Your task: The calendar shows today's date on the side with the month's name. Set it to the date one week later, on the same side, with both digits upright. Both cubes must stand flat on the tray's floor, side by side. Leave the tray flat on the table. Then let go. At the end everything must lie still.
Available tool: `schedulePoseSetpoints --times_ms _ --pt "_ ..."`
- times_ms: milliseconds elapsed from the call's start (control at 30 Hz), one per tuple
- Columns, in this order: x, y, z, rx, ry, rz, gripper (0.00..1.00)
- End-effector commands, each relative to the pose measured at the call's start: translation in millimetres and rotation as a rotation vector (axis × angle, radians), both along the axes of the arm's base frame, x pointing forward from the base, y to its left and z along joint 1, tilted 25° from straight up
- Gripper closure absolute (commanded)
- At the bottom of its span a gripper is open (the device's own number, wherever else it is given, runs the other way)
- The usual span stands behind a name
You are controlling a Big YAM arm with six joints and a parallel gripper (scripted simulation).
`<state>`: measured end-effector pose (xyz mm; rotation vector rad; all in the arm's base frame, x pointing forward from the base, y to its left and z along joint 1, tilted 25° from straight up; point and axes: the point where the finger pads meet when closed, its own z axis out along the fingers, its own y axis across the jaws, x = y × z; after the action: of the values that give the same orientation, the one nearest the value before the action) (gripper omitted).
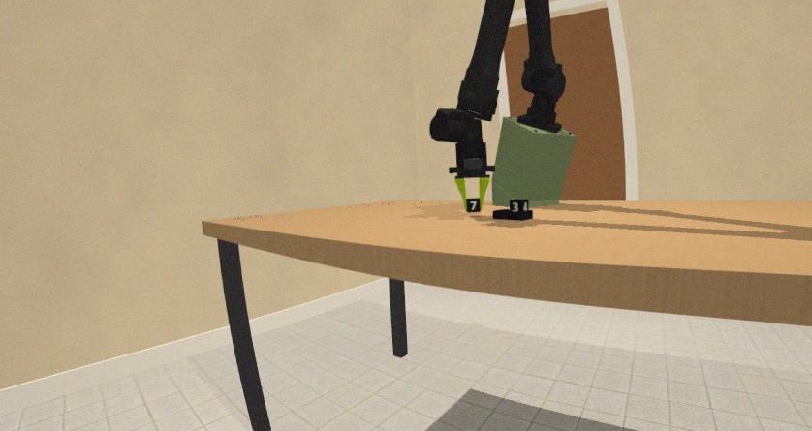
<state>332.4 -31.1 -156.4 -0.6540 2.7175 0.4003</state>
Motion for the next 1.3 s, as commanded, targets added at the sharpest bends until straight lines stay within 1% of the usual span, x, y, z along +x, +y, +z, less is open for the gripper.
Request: schedulePoseSetpoints --times_ms 0,167,233,1267 --pt "10.2 1.8 -1.8 -0.003 -0.015 -0.011 0.75" --pt "11.0 3.8 -6.4 -0.002 -0.014 -0.011 0.75" --pt "6.8 5.1 -7.3 0.002 -0.001 -0.011 0.75" --pt "6.1 5.3 -6.5 0.001 -0.002 -0.008 0.75"
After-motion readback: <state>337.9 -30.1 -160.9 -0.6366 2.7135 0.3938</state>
